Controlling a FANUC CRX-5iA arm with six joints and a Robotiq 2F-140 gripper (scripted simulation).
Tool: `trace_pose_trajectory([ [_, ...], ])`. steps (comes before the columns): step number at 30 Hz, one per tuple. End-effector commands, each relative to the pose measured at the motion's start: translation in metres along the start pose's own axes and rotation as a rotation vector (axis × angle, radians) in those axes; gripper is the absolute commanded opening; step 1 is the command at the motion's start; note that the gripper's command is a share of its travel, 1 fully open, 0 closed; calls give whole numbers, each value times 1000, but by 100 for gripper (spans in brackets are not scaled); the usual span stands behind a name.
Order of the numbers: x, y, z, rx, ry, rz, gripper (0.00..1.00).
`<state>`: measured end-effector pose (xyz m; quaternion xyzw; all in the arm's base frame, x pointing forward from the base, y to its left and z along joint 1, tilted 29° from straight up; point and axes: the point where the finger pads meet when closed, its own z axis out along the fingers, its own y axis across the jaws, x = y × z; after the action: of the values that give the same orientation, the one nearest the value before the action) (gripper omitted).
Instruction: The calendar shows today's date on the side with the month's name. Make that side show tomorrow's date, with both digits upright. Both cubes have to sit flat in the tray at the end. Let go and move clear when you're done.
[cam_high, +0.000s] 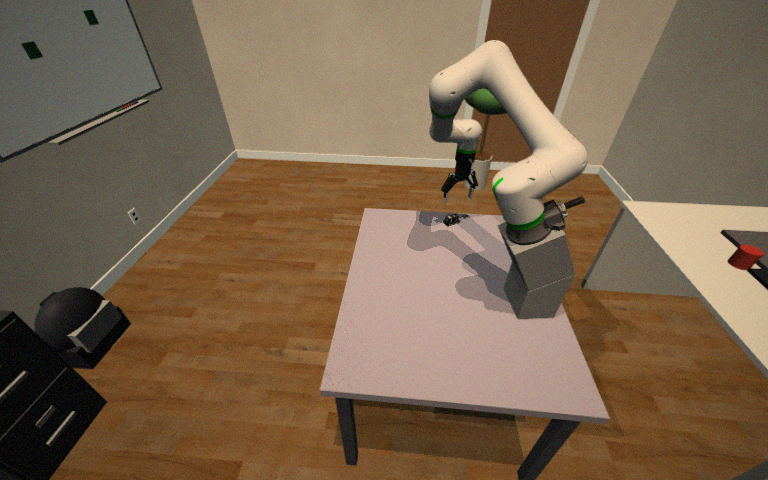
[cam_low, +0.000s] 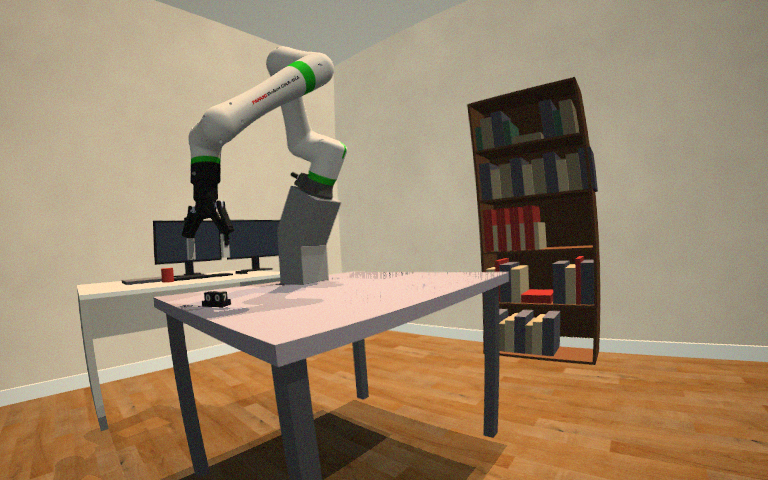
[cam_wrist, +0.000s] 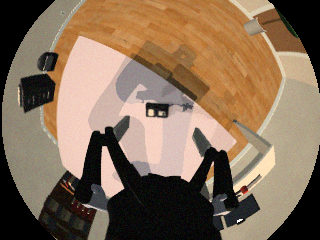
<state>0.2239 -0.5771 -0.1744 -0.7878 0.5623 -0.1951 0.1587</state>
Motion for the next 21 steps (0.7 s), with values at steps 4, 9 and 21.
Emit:
trace_pose_trajectory([
  [4, 0, 0, 2, -11, -7, 243, 100],
  [9, 0, 0, 4, -12, -6, 387, 100],
  [21, 0, 0, 7, -12, -4, 713, 100],
])
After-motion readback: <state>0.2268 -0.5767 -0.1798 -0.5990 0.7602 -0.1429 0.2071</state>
